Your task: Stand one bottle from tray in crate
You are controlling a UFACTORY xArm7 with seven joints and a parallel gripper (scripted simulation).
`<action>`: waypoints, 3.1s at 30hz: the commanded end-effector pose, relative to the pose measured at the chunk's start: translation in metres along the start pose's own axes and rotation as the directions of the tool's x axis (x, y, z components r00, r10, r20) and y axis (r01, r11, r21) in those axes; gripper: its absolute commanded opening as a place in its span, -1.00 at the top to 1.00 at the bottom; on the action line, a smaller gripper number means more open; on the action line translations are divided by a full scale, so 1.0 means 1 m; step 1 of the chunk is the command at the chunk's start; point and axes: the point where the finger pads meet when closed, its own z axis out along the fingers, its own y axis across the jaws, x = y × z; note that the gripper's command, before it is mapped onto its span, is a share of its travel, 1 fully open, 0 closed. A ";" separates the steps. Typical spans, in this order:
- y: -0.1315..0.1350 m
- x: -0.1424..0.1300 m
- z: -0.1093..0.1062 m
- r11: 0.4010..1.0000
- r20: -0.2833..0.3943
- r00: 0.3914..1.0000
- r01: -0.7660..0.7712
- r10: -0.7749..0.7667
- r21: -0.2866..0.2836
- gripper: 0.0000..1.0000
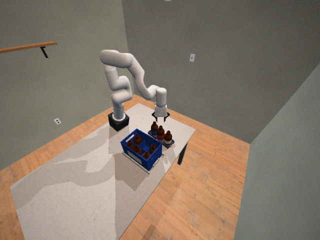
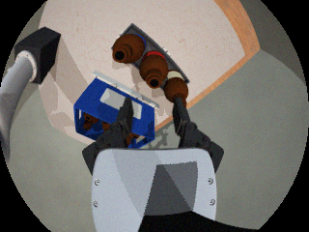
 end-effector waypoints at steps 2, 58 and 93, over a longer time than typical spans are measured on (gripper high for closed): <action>0.001 0.000 0.003 1.000 0.003 1.000 0.000 0.000 -0.002 -0.30; 0.003 -0.002 0.043 1.000 0.002 1.000 0.000 0.000 -0.002 -0.30; 0.004 -0.002 0.043 1.000 0.002 1.000 0.000 0.000 -0.002 -0.30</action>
